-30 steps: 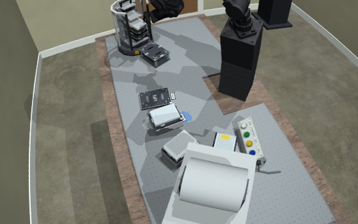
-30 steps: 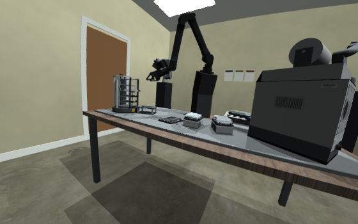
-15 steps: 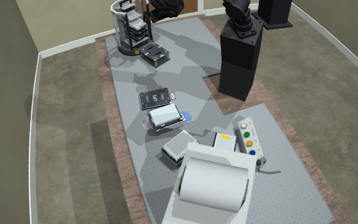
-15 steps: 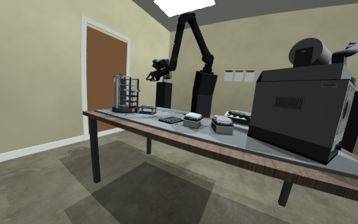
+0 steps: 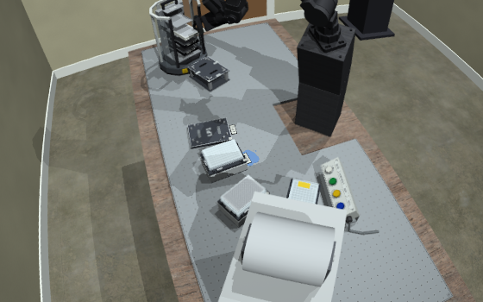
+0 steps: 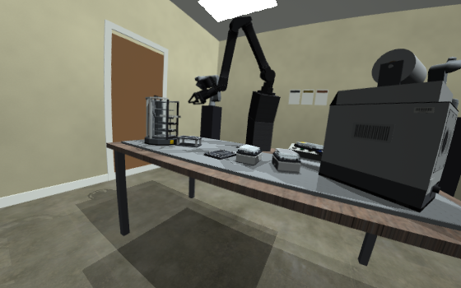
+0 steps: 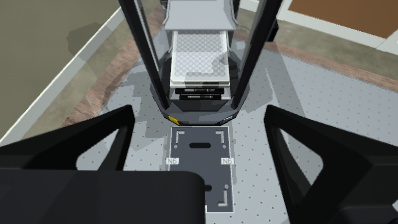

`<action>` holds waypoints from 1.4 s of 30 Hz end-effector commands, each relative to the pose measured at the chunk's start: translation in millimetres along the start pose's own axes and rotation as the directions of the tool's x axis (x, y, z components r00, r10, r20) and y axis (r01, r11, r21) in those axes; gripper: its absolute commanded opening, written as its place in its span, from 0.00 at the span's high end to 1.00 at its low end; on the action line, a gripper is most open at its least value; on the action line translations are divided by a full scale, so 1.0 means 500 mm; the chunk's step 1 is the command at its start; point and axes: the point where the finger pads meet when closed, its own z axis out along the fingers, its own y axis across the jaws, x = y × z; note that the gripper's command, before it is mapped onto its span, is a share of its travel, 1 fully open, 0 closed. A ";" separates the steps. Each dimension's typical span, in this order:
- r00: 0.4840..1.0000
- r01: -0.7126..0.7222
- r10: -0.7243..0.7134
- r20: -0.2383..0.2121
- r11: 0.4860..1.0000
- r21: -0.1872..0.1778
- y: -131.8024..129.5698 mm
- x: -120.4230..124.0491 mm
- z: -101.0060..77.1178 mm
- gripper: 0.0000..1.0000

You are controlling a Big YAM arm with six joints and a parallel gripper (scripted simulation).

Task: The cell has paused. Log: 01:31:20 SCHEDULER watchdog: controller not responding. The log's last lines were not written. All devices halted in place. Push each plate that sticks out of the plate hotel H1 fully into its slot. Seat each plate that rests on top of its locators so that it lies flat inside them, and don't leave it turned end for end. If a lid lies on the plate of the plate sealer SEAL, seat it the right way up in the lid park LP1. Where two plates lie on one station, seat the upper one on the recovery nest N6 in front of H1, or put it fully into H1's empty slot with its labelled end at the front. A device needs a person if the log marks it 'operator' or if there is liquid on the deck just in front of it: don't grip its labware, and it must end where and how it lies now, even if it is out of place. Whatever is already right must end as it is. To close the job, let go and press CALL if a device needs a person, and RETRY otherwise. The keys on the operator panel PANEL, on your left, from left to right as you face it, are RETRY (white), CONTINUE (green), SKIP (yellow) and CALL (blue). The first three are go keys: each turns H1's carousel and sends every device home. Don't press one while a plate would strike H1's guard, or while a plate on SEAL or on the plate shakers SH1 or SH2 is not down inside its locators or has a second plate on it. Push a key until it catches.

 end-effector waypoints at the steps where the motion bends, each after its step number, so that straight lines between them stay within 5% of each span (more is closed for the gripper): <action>1: 1.000 0.024 -0.024 -0.017 1.000 -0.011 0.006 -0.019 -0.007 0.00; 13: 0.922 0.196 -0.242 -0.301 0.965 -0.177 0.105 -0.017 -0.033 0.00; 15: 0.922 0.196 -0.242 -0.301 0.965 -0.177 0.105 -0.017 -0.033 0.00; 16: 0.896 0.206 -0.261 -0.360 0.961 -0.184 0.095 0.025 -0.029 0.00; 18: 0.882 0.228 -0.297 -0.367 0.948 -0.220 0.124 -0.013 -0.043 0.00; 22: 0.816 0.264 -0.368 -0.446 0.923 -0.279 0.148 -0.009 -0.056 0.00; 26: 0.715 0.285 -0.433 -0.550 0.898 -0.337 0.153 0.038 -0.061 0.00; 30: 0.621 0.301 -0.497 -0.606 0.865 -0.401 0.176 0.045 -0.074 0.00; 32: 0.621 0.301 -0.497 -0.606 0.865 -0.401 0.176 0.045 -0.074 0.00; 40: 0.407 0.306 -0.610 -0.680 0.793 -0.528 0.221 0.061 -0.101 0.00; 42: 0.400 0.307 -0.613 -0.682 0.790 -0.530 0.231 0.065 -0.108 0.00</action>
